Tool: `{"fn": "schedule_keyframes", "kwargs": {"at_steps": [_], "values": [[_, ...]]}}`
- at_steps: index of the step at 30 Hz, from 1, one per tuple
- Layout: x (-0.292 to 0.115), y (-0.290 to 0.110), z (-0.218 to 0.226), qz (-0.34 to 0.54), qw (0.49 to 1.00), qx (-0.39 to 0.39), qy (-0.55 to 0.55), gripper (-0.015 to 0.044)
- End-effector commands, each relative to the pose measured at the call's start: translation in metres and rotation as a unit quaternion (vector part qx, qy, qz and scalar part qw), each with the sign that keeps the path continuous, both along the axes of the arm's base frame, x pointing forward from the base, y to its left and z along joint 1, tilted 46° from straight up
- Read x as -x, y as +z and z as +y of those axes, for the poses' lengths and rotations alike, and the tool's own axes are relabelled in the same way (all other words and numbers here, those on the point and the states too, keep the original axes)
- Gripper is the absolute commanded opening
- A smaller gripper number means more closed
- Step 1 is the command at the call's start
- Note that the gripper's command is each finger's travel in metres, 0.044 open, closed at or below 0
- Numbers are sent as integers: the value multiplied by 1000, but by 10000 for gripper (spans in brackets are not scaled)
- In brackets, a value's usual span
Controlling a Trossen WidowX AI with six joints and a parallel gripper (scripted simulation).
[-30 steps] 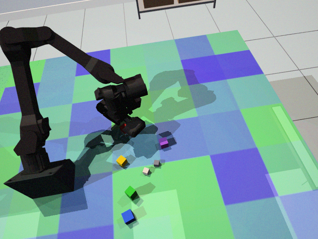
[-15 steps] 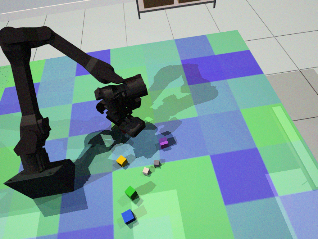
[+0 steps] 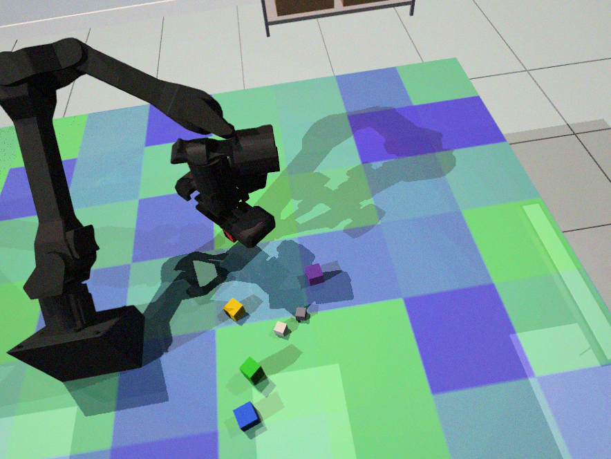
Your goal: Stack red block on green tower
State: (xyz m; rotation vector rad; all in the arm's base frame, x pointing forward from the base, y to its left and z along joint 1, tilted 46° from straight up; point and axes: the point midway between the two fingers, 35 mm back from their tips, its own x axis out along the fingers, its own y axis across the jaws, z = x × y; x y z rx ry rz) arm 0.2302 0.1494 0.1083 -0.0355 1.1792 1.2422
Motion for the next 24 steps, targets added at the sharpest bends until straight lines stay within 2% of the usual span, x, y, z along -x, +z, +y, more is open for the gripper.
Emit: {"fn": "schedule_keyframes", "kwargs": {"at_steps": [1,12,19,24], "values": [[-3,14,-11,-5,1000,-2,0,0],[-9,47,-45,-4,1000,-2,0,0],[-10,47,-45,-5,1000,-2,0,0],[-24,31,-61,-6,1000,4,-2,0]]}}
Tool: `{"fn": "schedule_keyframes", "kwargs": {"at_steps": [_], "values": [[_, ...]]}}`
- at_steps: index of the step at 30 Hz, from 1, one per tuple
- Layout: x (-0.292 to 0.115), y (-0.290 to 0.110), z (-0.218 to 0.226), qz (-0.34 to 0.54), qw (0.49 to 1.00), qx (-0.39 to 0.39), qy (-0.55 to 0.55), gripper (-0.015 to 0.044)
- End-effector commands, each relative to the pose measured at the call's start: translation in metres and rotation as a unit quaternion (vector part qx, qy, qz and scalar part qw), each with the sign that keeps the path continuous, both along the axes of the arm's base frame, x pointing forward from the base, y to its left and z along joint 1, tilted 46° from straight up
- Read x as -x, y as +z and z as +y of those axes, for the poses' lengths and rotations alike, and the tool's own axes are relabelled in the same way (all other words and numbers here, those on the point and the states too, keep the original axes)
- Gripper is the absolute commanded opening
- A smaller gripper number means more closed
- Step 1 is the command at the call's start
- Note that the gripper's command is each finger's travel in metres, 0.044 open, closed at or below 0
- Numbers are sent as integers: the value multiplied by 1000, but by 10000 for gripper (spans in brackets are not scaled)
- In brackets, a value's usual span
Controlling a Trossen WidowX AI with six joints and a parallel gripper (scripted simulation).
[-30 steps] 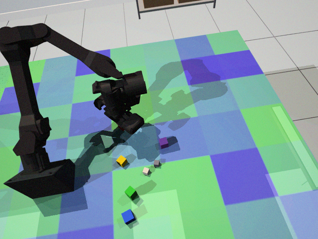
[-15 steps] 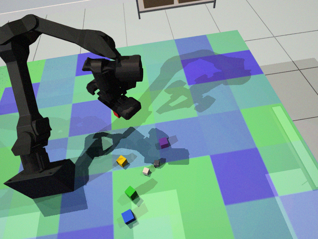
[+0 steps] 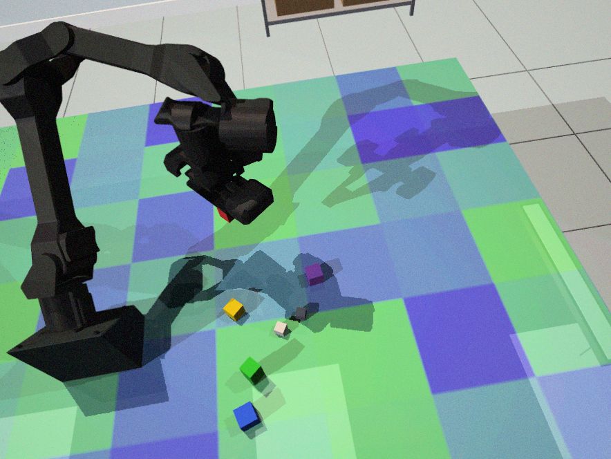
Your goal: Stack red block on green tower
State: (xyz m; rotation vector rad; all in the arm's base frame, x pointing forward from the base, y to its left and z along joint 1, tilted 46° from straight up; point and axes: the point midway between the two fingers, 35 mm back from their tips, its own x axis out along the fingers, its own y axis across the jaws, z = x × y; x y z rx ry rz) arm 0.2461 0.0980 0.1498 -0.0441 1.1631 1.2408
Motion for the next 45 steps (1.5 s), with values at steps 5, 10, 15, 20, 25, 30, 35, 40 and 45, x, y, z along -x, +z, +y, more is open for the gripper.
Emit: {"fn": "schedule_keyframes", "kwargs": {"at_steps": [5,10,15,20,25,30,35,40,45], "values": [[-22,-30,-29,1,1000,10,-4,0],[-33,-51,-50,0,1000,14,-4,0],[-41,-72,-72,0,1000,16,-4,0],[-45,-95,-94,1,1000,16,-4,0],[-46,-118,-116,1,1000,15,-3,0],[-44,-141,-137,2,1000,11,-2,0],[-39,-164,-157,2,1000,6,0,0],[-37,-170,-158,1,1000,5,0,0],[-35,-187,-141,1,1000,5,0,0]]}}
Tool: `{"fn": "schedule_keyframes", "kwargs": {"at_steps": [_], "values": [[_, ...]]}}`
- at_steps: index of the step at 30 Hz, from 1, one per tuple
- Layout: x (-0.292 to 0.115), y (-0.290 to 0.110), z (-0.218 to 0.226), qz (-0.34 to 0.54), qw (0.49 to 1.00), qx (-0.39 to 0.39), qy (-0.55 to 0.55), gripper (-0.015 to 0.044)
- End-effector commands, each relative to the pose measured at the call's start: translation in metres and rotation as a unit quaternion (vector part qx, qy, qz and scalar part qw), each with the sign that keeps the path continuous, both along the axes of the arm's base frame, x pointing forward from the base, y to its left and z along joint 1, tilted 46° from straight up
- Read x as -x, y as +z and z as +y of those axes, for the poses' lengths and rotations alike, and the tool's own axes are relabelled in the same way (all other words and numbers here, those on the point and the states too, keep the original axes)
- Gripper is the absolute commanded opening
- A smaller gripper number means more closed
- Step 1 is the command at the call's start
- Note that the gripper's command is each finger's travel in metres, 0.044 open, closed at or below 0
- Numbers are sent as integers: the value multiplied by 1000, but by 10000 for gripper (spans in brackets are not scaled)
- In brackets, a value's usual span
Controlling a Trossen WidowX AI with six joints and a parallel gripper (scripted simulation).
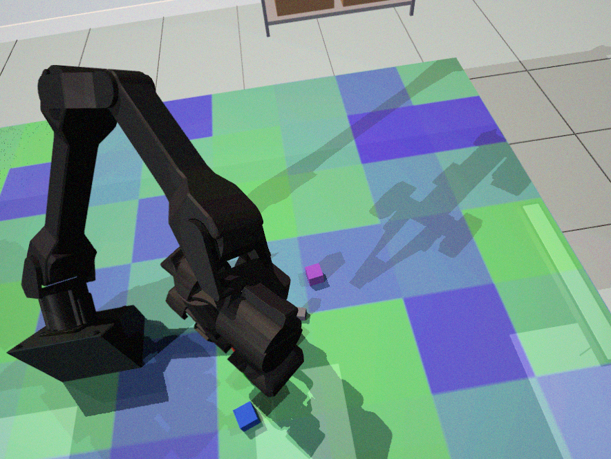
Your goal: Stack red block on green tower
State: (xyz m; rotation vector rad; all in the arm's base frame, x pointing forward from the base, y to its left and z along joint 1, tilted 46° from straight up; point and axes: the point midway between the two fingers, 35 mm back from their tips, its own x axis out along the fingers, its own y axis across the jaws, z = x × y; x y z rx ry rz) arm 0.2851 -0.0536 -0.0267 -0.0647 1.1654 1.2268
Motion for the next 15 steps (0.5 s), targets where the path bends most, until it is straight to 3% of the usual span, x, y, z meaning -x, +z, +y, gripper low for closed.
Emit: {"fn": "schedule_keyframes", "kwargs": {"at_steps": [1,15], "values": [[5,-13,14,7,1000,-5,1,0],[12,-42,42,7,1000,-6,1,0]]}}
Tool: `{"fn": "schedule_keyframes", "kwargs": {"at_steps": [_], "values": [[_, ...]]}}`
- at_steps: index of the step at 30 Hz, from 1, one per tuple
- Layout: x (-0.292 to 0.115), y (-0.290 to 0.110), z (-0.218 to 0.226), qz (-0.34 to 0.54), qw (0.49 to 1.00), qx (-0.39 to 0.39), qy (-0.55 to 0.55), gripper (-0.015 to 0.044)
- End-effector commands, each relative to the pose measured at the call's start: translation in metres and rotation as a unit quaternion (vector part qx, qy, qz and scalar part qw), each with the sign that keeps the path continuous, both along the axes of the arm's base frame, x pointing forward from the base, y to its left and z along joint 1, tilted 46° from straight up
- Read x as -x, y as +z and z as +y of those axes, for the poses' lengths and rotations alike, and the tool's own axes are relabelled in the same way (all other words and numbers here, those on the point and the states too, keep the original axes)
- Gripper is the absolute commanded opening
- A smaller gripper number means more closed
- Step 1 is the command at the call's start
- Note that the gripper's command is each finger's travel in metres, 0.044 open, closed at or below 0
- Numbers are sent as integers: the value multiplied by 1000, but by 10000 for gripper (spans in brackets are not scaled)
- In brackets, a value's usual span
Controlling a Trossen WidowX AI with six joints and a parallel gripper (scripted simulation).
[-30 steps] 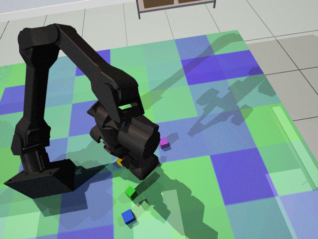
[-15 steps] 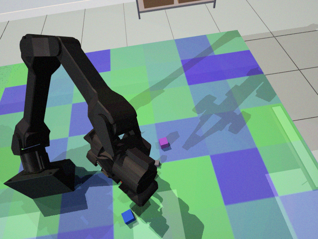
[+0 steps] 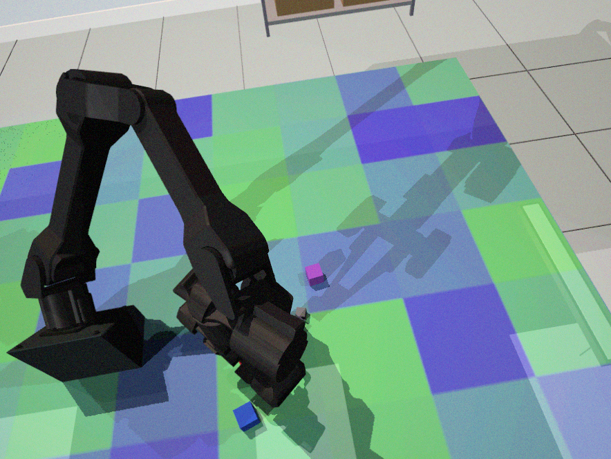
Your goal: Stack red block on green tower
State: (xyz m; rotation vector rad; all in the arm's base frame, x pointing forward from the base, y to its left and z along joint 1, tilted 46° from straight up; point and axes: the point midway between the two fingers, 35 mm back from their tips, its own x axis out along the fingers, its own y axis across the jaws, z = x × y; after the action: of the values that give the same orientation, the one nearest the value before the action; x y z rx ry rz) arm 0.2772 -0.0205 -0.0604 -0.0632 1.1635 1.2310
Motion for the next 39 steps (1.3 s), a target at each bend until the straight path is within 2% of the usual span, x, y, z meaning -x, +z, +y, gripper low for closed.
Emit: {"fn": "schedule_keyframes", "kwargs": {"at_steps": [1,31,39], "values": [[5,-9,10,7,1000,-5,0,0],[4,-8,8,7,1000,-4,0,0],[5,-10,10,6,1000,-3,1,210]]}}
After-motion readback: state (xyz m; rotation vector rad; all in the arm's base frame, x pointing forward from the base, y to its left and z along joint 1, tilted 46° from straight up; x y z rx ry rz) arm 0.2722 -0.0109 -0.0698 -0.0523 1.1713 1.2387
